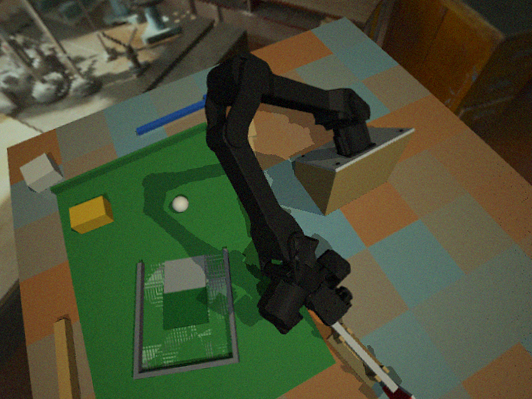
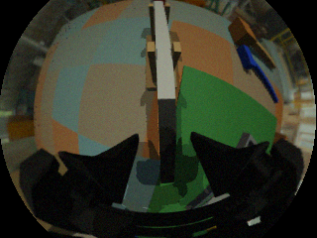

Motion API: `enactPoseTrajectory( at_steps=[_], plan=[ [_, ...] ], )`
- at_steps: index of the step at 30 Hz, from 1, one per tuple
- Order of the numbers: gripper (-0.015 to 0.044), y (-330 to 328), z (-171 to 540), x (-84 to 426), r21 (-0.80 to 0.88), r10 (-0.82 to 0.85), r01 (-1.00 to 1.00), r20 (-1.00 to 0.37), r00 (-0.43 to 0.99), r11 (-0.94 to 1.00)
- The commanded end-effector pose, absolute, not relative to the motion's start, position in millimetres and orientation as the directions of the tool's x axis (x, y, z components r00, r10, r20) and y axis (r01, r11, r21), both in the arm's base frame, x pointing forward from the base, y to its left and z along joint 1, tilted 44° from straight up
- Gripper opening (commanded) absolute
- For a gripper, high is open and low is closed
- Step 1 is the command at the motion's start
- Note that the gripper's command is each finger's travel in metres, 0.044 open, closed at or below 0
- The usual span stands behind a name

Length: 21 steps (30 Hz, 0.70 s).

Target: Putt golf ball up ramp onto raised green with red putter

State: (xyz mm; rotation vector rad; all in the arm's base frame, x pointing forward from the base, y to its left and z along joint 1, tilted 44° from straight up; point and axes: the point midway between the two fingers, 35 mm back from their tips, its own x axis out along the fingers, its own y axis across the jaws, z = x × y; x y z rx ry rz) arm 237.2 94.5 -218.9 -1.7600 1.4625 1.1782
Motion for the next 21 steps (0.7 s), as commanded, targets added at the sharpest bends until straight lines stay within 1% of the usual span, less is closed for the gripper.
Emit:
enactPoseTrajectory(
  at_steps=[1,9,15,21],
  plan=[
    [0.0256,95,-218,237,0.112,-0.470,-0.963,-0.883,0.018,-0.247],
    [0.0046,95,-218,237,0.112,-0.470,-0.963,-0.883,0.018,-0.247],
    [0.0000,96,-218,237,0.111,-0.470,-0.963,-0.883,0.018,-0.247],
    [0.0000,119,-196,238,0.111,-0.466,-0.962,-0.885,0.018,-0.248]
  ],
)
